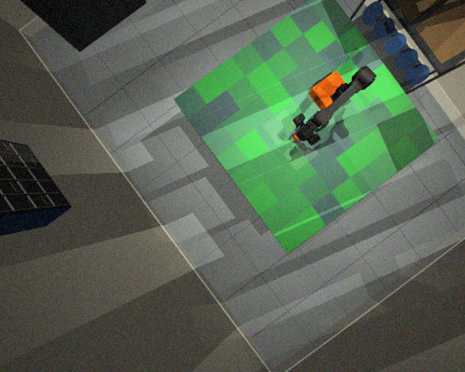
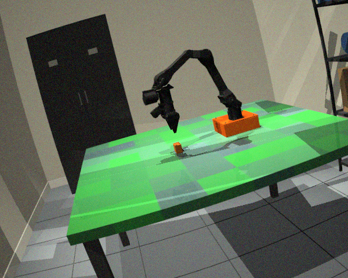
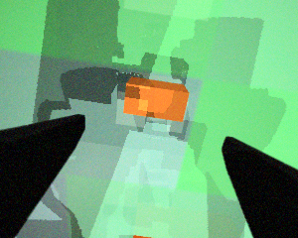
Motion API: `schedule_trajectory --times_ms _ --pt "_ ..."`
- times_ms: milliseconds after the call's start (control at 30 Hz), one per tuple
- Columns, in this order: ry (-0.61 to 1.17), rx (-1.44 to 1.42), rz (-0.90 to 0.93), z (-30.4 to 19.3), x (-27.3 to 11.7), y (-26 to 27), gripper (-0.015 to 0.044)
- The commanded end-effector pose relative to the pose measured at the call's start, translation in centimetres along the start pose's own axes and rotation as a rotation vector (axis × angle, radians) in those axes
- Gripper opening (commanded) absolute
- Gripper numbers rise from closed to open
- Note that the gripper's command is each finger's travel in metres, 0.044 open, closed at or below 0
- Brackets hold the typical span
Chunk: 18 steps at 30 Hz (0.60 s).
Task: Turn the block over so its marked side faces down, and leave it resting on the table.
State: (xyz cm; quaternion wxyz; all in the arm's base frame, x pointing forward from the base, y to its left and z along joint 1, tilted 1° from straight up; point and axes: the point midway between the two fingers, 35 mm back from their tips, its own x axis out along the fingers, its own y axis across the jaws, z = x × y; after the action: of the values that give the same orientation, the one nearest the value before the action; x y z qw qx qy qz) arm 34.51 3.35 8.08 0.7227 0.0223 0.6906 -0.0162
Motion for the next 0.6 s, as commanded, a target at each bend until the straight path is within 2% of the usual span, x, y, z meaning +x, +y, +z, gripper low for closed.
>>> schedule_trajectory --times_ms 0,267,567 --pt "0.011 -0.003 0.004 0.0 2.3 0.1 0.044" --pt "0.012 -0.003 0.004 -0.1 4.7 0.1 0.044" --pt "0.012 -0.003 0.004 -0.1 5.6 0.1 0.044"
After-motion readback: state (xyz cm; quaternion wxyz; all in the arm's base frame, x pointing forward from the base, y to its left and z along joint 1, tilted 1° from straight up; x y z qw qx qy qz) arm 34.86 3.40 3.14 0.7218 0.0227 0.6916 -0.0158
